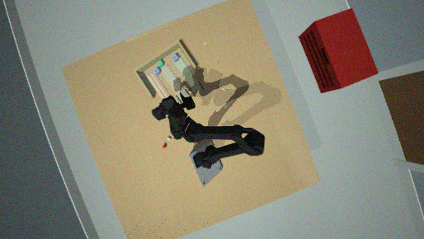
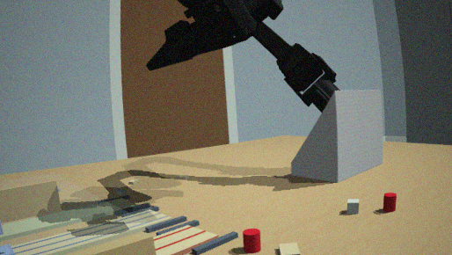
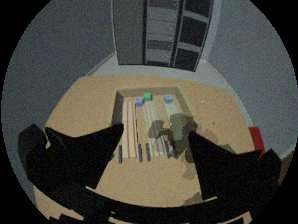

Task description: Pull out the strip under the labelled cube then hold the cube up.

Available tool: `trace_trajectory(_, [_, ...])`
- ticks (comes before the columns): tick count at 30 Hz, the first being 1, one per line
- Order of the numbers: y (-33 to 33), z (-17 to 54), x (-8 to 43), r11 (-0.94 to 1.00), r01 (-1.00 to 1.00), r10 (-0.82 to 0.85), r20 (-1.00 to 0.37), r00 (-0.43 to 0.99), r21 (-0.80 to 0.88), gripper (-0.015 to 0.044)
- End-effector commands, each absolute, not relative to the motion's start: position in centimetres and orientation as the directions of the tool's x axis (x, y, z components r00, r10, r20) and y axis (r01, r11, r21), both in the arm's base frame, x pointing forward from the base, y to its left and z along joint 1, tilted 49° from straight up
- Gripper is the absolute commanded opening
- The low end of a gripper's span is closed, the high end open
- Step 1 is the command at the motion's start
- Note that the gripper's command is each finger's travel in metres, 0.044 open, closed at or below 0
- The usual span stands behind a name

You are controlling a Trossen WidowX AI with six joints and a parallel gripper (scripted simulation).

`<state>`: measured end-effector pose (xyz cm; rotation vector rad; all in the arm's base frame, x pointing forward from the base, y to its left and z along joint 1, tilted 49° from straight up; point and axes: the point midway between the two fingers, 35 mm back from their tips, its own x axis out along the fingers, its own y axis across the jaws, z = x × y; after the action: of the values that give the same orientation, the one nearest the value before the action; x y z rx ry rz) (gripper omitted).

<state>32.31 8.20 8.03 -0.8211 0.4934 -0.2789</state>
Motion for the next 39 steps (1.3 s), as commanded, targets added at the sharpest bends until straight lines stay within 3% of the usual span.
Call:
trace_trajectory(1, [7.1,7.5,31.6,0.664,0.032,-0.421,-0.338,0.842,-0.747,0.04])
trace_trajectory(12, [7.1,7.5,31.6,0.664,0.032,-0.421,-0.338,0.842,-0.747,0.04])
trace_trajectory(17, [6.3,7.1,34.2,0.693,0.034,-0.465,-0.41,0.785,-0.72,0.0269])
trace_trajectory(27, [0.7,7.3,39.7,0.619,-0.073,-0.658,-0.568,0.495,-0.782,0.0006])
trace_trajectory(39, [-8.6,9.7,40.9,0.634,-0.208,-0.752,-0.657,0.055,-0.744,0.0])
